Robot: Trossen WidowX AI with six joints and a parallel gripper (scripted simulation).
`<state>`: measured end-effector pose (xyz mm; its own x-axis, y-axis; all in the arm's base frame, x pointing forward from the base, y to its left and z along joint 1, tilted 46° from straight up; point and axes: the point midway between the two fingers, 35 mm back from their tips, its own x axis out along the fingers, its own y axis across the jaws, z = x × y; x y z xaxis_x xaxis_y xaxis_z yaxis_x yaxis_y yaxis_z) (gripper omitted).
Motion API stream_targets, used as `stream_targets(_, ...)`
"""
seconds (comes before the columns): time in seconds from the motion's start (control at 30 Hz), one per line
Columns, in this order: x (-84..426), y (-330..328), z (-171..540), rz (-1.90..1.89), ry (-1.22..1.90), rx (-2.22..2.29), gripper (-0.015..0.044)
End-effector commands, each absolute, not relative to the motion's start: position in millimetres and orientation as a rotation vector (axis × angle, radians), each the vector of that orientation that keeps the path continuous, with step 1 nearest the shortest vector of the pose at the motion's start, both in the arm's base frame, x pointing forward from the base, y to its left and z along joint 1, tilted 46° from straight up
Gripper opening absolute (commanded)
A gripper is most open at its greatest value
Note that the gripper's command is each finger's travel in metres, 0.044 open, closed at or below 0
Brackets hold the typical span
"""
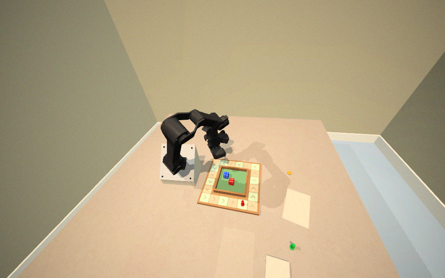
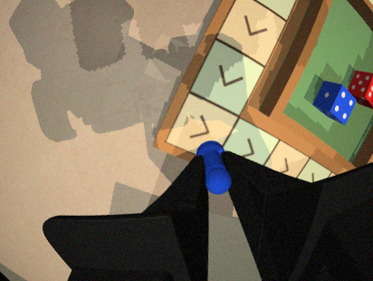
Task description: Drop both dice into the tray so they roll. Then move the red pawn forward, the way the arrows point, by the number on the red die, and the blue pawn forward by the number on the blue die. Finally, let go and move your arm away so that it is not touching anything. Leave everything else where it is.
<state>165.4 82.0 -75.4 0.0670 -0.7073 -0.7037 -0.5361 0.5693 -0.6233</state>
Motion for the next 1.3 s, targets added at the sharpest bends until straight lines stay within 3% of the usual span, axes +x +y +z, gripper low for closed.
stream_targets(0.0, 164.9, 77.2, -80.1, -0.178, 1.591, -1.066, 0.0000)
stream_targets(0.77, 167.5, 45.8, -110.3, -0.180, 1.590, -1.067, 0.0000)
stream_targets(1.1, 168.8, 52.1, -106.1, -0.180, 1.587, -1.055, 0.0262)
stream_targets(1.27, 165.0, 85.5, -72.9, -0.178, 1.591, -1.065, 0.0394)
